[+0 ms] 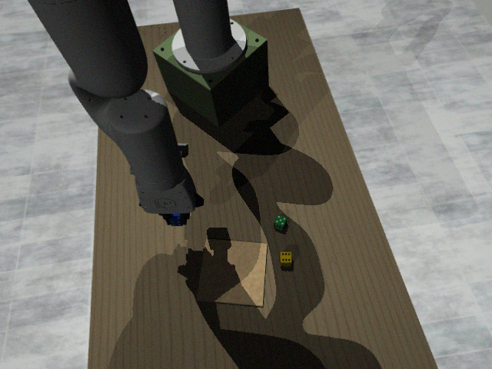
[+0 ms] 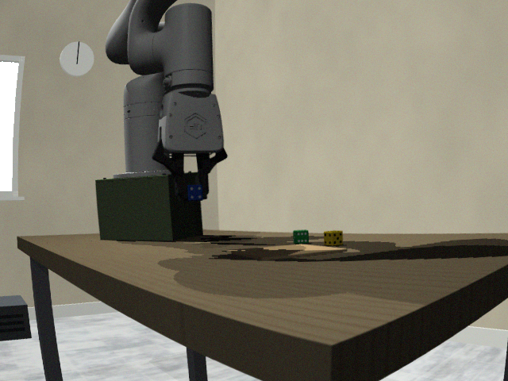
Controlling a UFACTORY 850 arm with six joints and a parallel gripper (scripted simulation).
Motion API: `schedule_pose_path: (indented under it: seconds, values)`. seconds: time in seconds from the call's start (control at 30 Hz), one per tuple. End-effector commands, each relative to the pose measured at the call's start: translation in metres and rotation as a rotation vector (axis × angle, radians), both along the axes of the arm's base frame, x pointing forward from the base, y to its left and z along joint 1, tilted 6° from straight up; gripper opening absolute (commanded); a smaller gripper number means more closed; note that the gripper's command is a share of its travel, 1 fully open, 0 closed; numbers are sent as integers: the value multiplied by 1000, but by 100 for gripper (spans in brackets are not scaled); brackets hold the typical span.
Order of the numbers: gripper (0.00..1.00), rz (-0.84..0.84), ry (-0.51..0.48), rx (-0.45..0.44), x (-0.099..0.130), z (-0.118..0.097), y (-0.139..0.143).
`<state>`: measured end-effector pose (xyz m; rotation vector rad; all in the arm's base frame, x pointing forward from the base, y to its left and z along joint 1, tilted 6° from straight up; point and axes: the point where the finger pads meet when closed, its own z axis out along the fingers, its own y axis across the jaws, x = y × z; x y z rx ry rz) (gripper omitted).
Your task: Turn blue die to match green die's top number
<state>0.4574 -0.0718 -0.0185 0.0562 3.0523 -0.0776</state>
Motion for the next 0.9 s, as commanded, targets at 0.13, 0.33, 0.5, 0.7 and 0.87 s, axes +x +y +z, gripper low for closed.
schedule_pose_path:
  seconds: [0.13,0.33,0.5,0.7,0.87]
  values:
    - [21,-2,18,-15,0,13,1]
    - [21,-2,18,-15,0,15,1]
    - [21,-2,18,-15,0,16,1]
    - [21,-2,18,-15,0,16,1]
    - [21,-2,18,-15,0,16,1]
